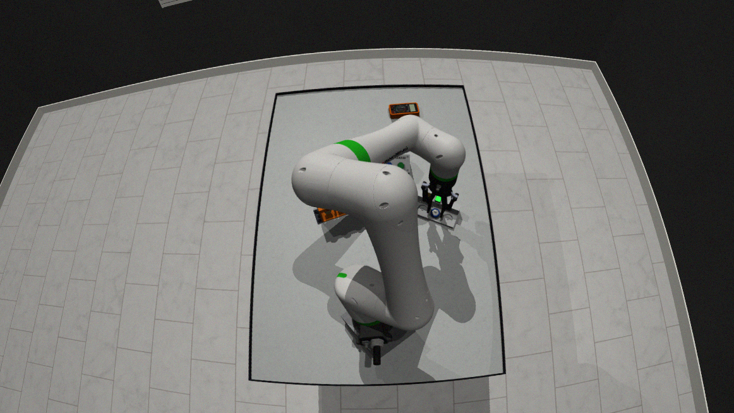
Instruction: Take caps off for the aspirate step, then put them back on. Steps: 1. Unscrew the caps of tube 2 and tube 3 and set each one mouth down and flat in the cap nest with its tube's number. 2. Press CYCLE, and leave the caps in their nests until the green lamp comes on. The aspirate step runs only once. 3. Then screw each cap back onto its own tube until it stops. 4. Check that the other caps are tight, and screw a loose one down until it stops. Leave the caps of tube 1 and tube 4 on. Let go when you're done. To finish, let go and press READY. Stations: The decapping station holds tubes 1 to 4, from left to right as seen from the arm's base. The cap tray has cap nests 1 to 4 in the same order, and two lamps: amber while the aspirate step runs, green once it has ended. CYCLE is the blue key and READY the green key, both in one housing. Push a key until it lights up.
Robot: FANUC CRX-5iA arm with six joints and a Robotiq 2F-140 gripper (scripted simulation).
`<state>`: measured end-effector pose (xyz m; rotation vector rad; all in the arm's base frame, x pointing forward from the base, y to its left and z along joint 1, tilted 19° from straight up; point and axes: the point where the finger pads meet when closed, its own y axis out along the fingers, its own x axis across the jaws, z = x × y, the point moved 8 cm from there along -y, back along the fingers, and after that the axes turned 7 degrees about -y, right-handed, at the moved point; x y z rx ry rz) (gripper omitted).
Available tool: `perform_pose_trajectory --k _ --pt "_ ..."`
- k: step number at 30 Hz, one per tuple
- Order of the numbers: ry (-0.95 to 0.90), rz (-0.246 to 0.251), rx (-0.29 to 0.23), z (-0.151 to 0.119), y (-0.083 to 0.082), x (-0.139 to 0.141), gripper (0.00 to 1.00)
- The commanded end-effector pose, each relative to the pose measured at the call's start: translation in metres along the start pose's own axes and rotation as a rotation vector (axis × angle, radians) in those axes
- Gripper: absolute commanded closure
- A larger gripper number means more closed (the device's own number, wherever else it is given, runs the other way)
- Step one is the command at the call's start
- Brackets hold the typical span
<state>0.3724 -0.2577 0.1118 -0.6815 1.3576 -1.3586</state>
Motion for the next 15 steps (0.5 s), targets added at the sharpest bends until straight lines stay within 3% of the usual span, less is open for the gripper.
perform_pose_trajectory --k 1,14,15 --pt "0.000 -0.001 0.002 0.0005 0.0005 0.0003 0.64" --pt "0.000 -0.001 0.002 0.0005 0.0045 0.0003 0.64" --pt "0.000 -0.001 0.002 0.0005 0.0045 0.0003 0.70"
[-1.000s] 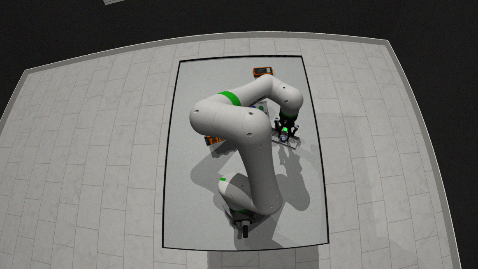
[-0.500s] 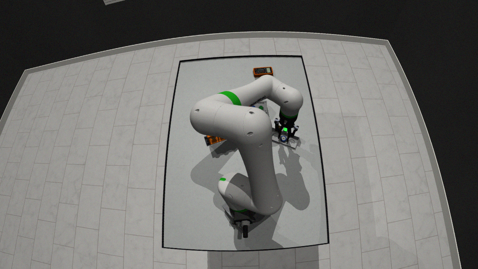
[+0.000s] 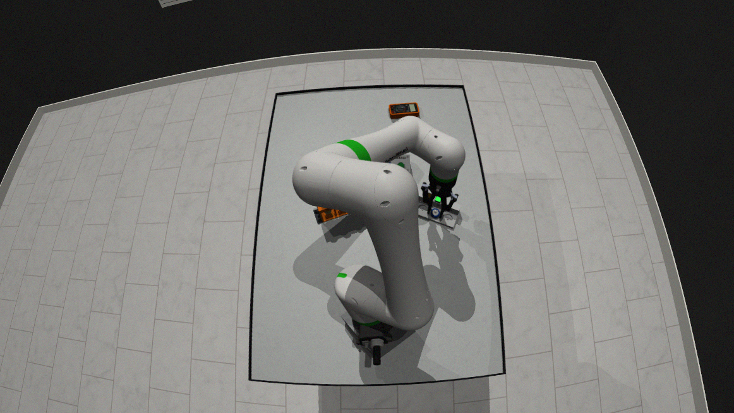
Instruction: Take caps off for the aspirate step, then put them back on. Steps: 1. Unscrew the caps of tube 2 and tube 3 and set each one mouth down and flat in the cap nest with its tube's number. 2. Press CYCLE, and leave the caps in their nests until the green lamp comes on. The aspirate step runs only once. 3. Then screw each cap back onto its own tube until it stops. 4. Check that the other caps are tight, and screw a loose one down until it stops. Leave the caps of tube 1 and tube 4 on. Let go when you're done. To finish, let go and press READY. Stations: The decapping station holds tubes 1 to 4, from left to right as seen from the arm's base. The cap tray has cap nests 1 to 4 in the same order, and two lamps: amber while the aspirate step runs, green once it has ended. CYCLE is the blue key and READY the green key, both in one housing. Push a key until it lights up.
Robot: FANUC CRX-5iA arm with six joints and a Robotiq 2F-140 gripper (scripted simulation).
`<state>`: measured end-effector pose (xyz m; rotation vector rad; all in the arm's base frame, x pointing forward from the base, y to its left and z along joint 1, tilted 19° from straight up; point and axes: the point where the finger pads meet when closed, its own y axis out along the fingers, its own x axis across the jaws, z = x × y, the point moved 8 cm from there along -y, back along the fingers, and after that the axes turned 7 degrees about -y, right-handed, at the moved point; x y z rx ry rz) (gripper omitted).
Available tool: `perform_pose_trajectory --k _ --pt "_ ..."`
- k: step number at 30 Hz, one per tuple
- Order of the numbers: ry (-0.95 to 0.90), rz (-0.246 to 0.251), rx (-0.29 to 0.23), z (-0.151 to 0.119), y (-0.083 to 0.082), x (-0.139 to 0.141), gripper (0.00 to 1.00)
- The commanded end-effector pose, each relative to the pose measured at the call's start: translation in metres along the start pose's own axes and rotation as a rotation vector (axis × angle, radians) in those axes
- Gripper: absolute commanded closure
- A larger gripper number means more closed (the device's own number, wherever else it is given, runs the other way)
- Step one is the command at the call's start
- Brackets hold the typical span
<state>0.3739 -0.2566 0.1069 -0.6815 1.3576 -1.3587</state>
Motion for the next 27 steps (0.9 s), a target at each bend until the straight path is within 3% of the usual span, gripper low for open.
perform_pose_trajectory --k 1,14,27 --pt "0.000 -0.001 0.002 0.001 -0.001 0.000 0.70" --pt "0.000 -0.001 0.002 0.001 -0.001 0.000 0.70" --pt "0.000 -0.001 0.002 0.000 -0.066 0.000 0.70"
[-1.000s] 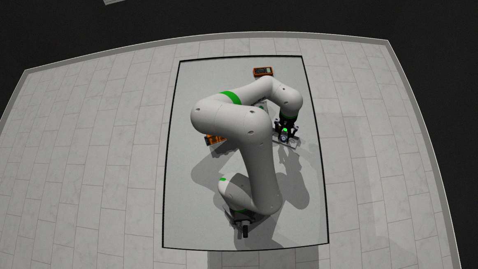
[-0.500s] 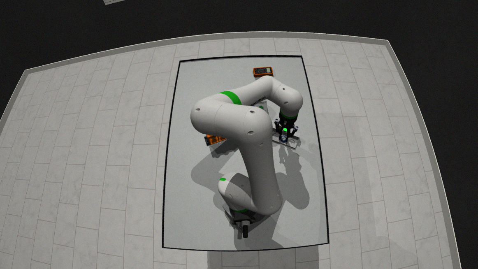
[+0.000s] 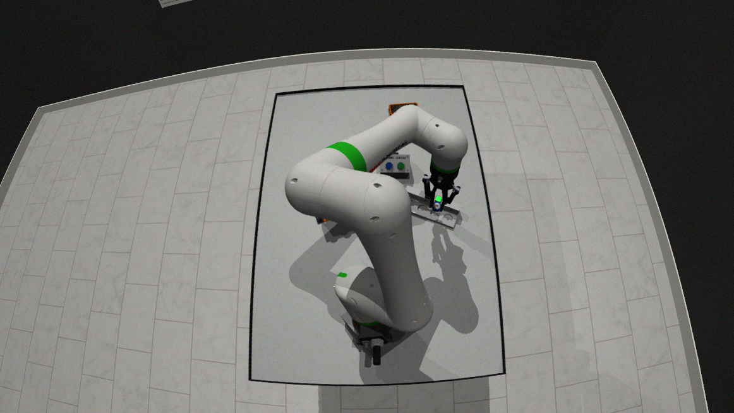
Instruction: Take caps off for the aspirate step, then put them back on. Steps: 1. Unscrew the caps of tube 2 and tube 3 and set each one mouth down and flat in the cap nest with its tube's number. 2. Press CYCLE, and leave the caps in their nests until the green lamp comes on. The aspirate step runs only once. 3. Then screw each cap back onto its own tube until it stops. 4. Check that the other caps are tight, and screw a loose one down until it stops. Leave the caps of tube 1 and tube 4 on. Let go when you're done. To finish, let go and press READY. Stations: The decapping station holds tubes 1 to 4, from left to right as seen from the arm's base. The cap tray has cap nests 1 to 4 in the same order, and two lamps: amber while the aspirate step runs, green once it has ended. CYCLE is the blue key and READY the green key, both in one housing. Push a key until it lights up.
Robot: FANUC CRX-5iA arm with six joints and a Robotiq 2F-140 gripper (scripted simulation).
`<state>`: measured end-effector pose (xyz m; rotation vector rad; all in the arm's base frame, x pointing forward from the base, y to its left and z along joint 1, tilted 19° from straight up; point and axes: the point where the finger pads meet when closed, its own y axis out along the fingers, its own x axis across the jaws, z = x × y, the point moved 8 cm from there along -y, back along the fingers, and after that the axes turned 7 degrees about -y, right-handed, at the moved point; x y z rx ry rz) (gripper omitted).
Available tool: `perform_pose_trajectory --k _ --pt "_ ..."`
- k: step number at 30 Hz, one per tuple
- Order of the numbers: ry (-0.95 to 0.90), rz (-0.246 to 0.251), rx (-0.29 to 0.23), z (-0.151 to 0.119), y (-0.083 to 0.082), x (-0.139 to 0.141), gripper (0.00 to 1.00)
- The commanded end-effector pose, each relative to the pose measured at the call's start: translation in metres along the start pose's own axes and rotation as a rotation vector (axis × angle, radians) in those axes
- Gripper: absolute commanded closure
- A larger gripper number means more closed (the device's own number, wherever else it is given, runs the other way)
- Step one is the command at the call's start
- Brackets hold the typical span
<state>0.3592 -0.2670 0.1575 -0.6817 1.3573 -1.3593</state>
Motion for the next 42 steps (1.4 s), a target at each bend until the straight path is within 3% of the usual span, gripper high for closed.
perform_pose_trajectory --k 1,4,17,21,24,28,42 --pt "0.000 -0.001 0.001 0.000 -0.017 0.000 0.70" --pt "0.000 -0.001 0.001 0.000 -0.022 0.000 0.70" --pt "0.000 -0.001 0.001 0.000 -0.087 0.000 0.70" --pt "0.000 -0.001 0.001 0.000 -0.087 0.000 0.70" --pt "0.250 0.000 0.001 -0.003 -0.087 -0.025 0.70" --pt "0.356 0.000 0.001 -0.005 -0.087 -0.045 0.70" --pt "0.358 0.000 0.001 -0.016 -0.087 -0.132 0.70"
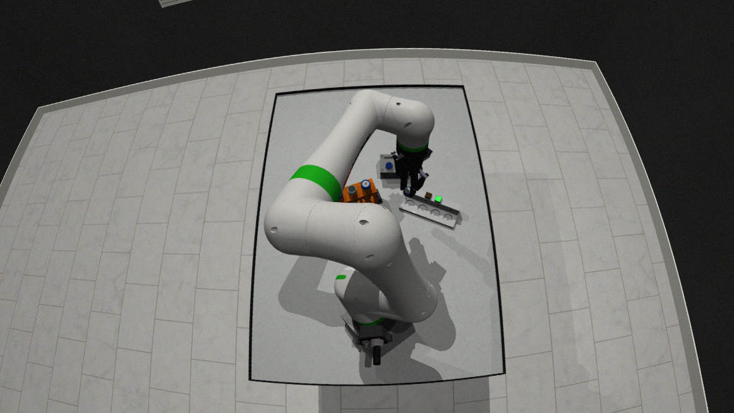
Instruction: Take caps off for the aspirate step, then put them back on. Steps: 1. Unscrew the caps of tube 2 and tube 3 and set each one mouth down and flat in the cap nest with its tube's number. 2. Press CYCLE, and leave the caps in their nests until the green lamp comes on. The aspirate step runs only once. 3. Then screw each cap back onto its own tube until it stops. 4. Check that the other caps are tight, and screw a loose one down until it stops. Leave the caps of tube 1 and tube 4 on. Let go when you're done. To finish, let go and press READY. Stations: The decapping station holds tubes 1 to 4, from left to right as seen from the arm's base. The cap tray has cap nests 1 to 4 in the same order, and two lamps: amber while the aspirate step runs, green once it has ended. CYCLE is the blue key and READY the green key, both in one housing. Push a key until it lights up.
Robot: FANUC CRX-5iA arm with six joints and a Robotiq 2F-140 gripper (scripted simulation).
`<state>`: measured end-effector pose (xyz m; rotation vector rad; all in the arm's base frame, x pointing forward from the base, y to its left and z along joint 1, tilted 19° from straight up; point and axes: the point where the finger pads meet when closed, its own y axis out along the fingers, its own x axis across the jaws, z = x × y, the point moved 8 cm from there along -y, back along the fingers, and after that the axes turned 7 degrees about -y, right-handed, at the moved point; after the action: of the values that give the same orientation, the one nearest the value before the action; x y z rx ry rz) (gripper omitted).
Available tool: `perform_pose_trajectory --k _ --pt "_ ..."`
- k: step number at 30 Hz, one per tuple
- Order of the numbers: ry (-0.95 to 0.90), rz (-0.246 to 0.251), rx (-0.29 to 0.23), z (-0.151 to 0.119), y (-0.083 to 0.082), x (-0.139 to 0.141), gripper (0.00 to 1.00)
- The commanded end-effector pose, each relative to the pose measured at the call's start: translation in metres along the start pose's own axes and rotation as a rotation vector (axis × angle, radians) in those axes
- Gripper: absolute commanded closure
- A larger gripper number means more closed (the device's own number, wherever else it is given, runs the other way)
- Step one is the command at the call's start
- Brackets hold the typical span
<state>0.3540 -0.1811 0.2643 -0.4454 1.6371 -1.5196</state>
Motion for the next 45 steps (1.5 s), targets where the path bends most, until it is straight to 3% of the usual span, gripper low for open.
perform_pose_trajectory --k 1,24,33,41,45 --pt "0.003 -0.010 0.005 -0.015 -0.001 -0.031 0.70" --pt "0.003 -0.009 0.005 -0.089 0.001 -0.175 0.70" --pt "0.003 -0.009 0.005 -0.091 0.001 -0.178 0.70" --pt "0.003 -0.009 0.005 -0.091 0.025 -0.178 0.70" --pt "0.003 -0.009 0.005 -0.091 0.026 -0.178 0.70"
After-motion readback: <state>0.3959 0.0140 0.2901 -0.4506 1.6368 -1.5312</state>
